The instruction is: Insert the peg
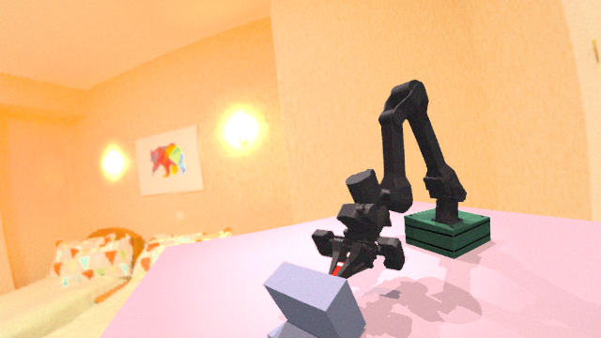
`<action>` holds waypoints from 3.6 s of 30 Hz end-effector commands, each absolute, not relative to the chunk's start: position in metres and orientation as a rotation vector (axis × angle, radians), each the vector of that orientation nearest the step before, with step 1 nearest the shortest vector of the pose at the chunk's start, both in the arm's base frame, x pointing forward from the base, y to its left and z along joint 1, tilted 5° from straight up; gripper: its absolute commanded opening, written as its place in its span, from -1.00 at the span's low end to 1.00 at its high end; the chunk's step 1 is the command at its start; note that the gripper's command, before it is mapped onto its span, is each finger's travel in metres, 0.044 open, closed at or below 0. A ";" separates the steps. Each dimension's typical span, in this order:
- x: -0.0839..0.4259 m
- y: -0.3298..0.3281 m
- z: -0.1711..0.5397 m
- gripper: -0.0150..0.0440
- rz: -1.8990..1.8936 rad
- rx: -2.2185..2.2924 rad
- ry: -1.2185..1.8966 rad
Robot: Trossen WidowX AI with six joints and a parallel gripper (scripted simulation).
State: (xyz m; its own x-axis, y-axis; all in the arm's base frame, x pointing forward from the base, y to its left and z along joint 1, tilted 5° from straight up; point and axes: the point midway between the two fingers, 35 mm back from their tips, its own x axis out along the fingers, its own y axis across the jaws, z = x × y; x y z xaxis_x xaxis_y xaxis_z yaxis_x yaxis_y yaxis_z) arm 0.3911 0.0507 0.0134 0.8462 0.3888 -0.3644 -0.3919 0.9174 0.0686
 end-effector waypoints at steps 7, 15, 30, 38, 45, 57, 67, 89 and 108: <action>0.396 0.054 0.014 -0.49 0.415 -0.006 0.377; 0.399 0.055 0.013 -0.49 0.415 -0.006 0.377; 0.403 0.055 0.013 -0.49 0.415 -0.006 0.376; 0.400 0.055 0.011 -0.49 0.413 -0.009 0.383; 0.400 0.055 0.011 -0.14 0.413 -0.009 0.383; 0.399 0.054 0.012 0.93 0.413 -0.009 0.383; 0.389 0.047 0.018 1.00 0.412 -0.009 0.383; 0.369 0.033 0.030 1.00 0.411 -0.009 0.383; 0.353 0.023 0.039 1.00 0.411 -0.009 0.382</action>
